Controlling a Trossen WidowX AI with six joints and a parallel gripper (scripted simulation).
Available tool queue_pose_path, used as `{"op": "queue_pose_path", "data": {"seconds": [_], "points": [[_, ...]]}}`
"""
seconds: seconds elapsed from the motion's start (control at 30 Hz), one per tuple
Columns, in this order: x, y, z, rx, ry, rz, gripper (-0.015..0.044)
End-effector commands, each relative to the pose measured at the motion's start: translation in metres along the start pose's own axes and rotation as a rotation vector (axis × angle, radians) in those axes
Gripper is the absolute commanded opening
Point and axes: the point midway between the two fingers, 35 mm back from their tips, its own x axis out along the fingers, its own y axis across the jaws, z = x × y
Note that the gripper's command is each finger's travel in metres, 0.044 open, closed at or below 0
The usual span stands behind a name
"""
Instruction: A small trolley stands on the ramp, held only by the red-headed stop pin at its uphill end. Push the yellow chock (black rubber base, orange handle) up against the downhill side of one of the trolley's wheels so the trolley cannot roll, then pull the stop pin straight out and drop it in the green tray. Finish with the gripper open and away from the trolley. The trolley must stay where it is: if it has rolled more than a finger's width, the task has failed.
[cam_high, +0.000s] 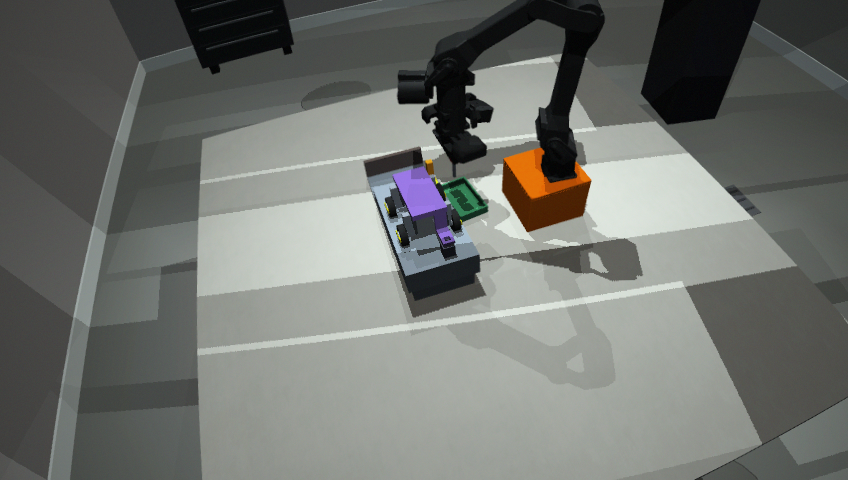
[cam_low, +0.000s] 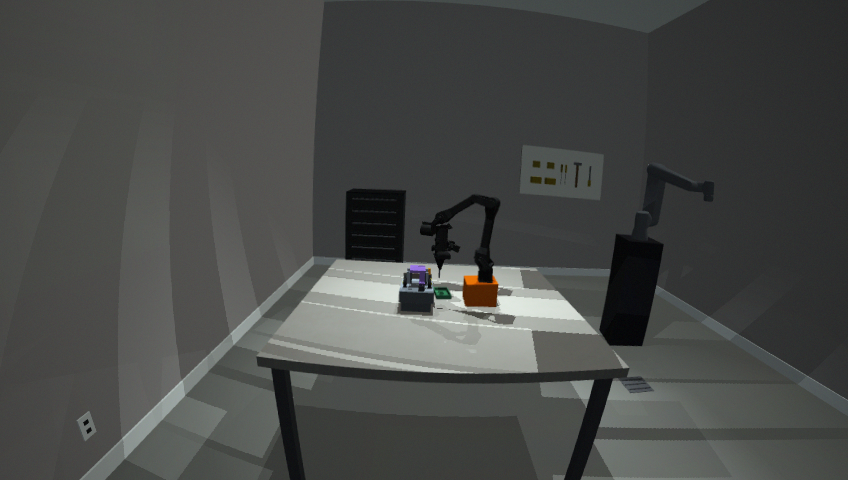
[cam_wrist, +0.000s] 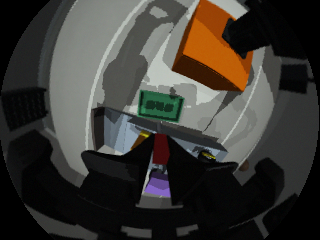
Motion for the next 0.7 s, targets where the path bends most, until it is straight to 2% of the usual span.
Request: {"op": "queue_pose_path", "data": {"seconds": [0.0,0.3,0.67], "points": [[0.006,0.000,0.007,0.006,-0.002,0.004,0.0000],[0.018,-0.002,0.019,0.005,-0.004,0.007,0.0000],[0.049,0.009,0.018,0.005,-0.003,0.173,0.0000]]}}
